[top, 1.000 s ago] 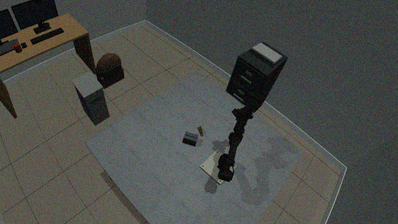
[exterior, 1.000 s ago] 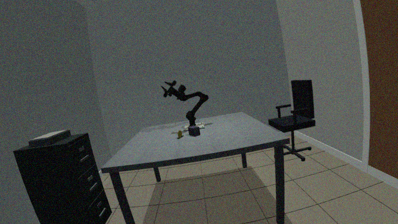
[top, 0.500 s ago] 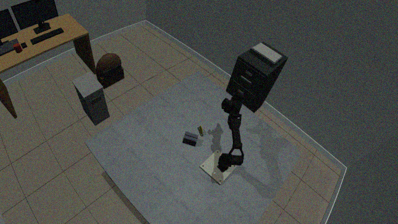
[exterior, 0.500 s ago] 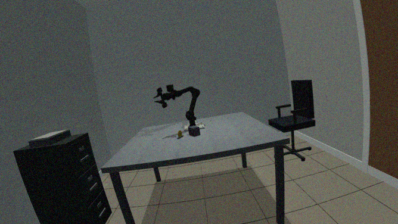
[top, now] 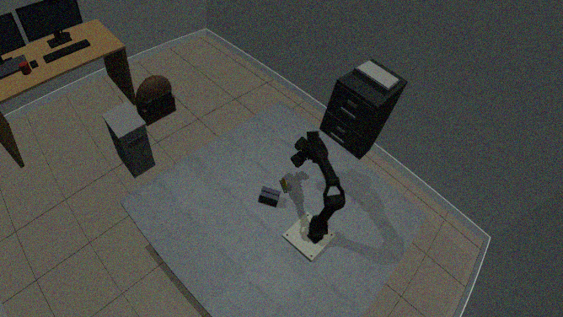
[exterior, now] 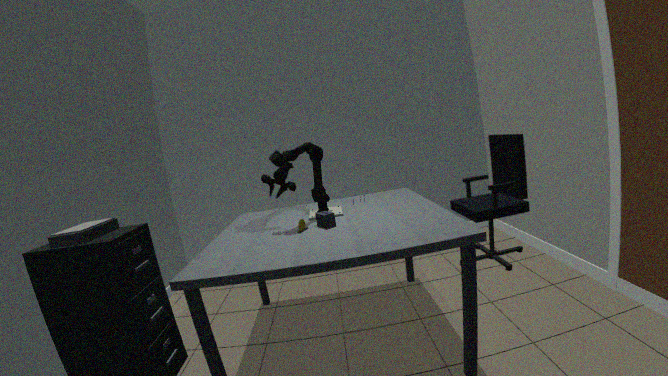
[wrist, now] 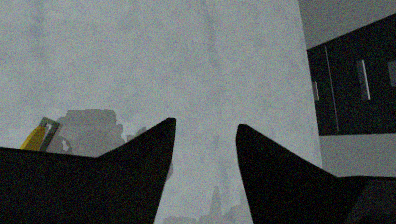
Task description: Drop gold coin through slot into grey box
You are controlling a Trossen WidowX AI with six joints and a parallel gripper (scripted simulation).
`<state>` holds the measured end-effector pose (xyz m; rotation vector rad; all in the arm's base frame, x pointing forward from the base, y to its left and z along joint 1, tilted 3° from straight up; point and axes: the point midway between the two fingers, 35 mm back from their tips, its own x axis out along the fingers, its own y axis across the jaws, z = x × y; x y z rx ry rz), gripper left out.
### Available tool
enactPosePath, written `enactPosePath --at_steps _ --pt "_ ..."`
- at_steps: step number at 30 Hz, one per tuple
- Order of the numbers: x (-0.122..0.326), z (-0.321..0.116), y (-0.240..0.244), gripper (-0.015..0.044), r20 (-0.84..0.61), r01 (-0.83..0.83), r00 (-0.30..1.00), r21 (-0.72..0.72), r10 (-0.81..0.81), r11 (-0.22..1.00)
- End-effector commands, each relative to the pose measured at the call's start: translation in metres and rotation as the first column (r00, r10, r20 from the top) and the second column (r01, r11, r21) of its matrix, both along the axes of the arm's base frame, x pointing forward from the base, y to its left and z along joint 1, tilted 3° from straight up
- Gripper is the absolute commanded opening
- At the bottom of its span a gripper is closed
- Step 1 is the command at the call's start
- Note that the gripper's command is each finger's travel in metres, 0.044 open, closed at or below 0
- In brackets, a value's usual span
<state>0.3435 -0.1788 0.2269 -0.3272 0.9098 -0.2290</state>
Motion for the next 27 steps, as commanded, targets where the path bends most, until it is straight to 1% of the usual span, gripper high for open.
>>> enactPosePath --at_steps 1,4,6,17,19,22,27 --pt "0.002 -0.048 0.065 0.0161 -0.324 0.244 0.937 0.344 -0.129 0.907" --pt "-0.005 -0.061 0.091 0.0161 -0.478 0.383 0.861 0.381 -0.176 0.841" --pt "-0.009 -0.065 0.102 0.0161 -0.543 0.446 0.817 0.378 -0.196 0.812" --pt "-0.007 -0.065 0.107 0.0161 -0.549 0.451 0.812 0.377 -0.197 0.809" --pt "-0.006 -0.073 0.107 0.0161 -0.549 0.451 0.812 0.377 -0.197 0.809" --pt "-0.005 -0.098 0.108 0.0161 -0.549 0.451 0.812 0.377 -0.197 0.809" --pt "-0.004 -0.101 0.108 0.0161 -0.549 0.451 0.812 0.377 -0.197 0.809"
